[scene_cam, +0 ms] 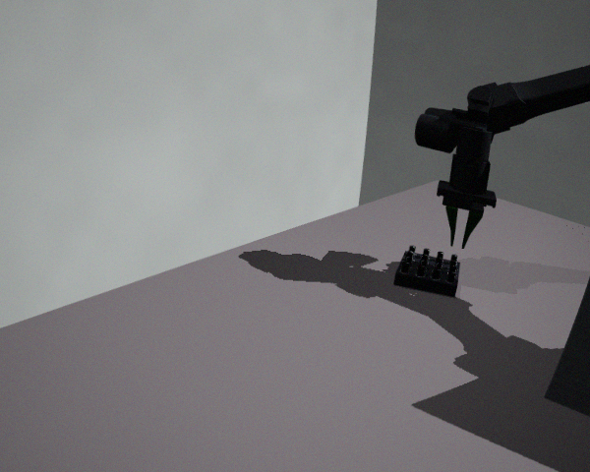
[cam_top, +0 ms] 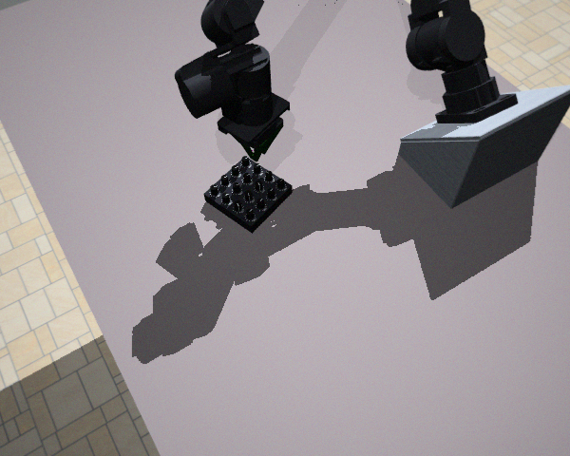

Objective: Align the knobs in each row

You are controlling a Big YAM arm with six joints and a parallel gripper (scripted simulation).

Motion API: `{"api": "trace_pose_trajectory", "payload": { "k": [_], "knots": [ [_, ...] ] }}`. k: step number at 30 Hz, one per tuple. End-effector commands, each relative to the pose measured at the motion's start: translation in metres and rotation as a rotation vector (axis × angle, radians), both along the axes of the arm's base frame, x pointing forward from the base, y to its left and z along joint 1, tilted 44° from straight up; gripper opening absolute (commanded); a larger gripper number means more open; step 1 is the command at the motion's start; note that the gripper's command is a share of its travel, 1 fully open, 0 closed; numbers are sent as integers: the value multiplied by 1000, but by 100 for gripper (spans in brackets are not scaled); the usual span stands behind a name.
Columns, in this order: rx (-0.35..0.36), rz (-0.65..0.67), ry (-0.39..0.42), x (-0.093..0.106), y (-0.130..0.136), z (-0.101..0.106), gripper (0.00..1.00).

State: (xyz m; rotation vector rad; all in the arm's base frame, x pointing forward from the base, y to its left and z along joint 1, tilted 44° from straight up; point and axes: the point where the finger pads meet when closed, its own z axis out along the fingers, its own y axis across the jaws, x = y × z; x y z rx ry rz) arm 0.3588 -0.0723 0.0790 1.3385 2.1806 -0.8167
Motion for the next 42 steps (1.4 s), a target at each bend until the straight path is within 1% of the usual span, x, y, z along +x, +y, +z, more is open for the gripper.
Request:
{"api": "trace_pose_trajectory", "payload": {
  "k": [1,8,11,13,15,19,21,22,27,32,36,38,39,42],
  "knots": [
    [2,-8,-51,11,2,18,18],
    [1,-1,-44,11,2,18,18],
    [-2,42,-14,11,7,18,18],
    [-7,97,29,12,12,18,18],
    [-15,173,99,12,14,19,18],
    [-23,256,187,12,13,19,18],
    [-23,256,187,12,13,19,18],
    [-30,316,227,14,18,19,18],
    [-41,416,337,11,19,17,18],
    [-55,519,429,10,26,16,18],
    [-62,596,515,9,24,15,18],
    [-62,596,515,9,24,15,18],
    [-70,652,564,8,29,14,18],
    [-77,708,619,8,31,13,18]
  ]
}}
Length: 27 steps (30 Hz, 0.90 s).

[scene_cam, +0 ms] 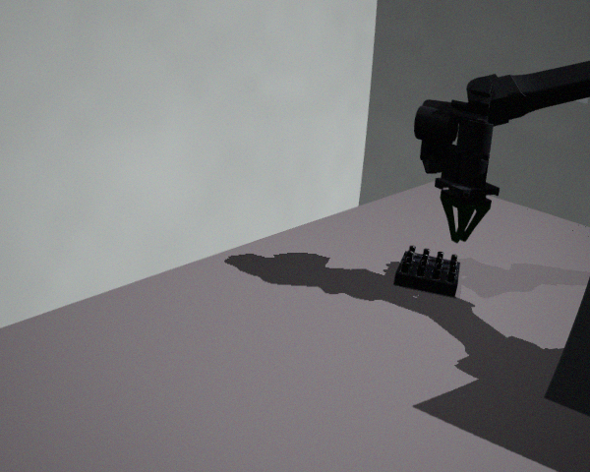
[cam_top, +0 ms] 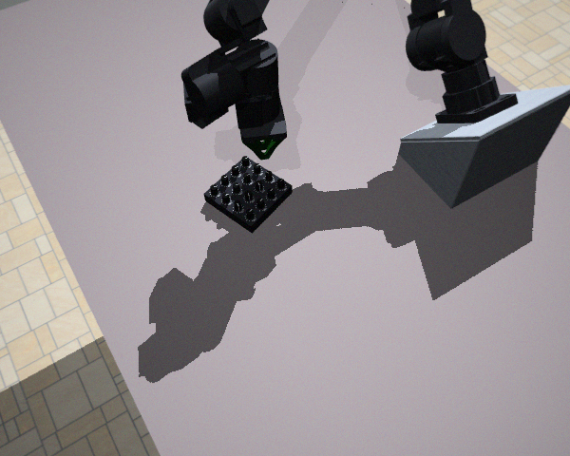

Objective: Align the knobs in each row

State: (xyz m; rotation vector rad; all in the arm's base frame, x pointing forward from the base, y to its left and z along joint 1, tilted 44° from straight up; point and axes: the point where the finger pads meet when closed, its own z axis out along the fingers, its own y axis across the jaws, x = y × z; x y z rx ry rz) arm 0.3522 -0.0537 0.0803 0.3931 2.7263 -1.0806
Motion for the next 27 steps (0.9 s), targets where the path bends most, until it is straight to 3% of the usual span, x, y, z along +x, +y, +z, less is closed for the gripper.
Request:
{"api": "trace_pose_trajectory", "payload": {
  "k": [1,11,13,21,27],
  "knots": [
    [-1,135,82,14,11,12,18],
    [-24,327,276,12,15,9,18],
    [-24,327,276,12,15,9,18],
    [-45,506,446,11,21,8,18],
    [-46,514,458,12,19,8,18]
  ]
}}
